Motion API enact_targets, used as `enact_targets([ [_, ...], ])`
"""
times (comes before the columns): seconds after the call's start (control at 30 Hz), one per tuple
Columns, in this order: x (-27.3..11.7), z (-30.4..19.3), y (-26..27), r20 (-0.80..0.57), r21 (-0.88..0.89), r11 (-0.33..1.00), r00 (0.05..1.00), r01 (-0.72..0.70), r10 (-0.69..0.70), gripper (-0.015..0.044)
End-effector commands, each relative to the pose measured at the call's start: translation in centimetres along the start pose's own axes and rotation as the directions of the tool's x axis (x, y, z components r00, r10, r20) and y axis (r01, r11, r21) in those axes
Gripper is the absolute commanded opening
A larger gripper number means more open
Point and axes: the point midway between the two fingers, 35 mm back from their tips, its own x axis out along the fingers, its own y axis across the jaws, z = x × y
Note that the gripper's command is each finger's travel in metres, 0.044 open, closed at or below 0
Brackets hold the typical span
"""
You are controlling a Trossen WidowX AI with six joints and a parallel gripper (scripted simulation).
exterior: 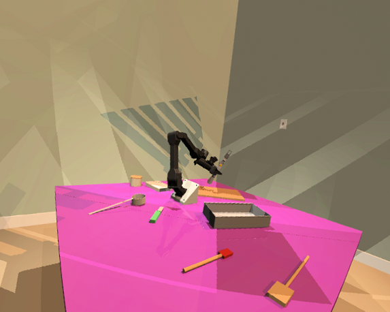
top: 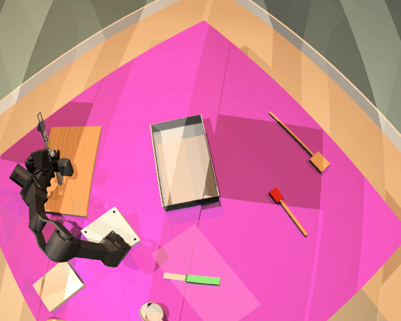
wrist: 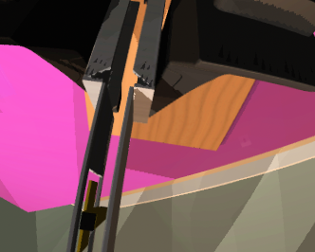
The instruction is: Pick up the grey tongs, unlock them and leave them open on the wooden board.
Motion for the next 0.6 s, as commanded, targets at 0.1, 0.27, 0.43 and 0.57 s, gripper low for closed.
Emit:
enact_targets([
  [0.1,0.9,0.8,0.9,-0.084,-0.004,1.0,0.996,-0.003,0.002,-0.015],
  [0.27,1.5,1.1,1.3,-0.159,-0.02,1.0,0.987,-0.002,-0.001,-0.015],
  [0.43,2.1,1.2,1.6,-0.234,-0.031,1.0,0.972,-0.002,-0.005,-0.015],
  [0.57,2.4,1.3,1.8,-0.294,-0.037,0.999,0.956,-0.004,-0.007,-0.015],
])
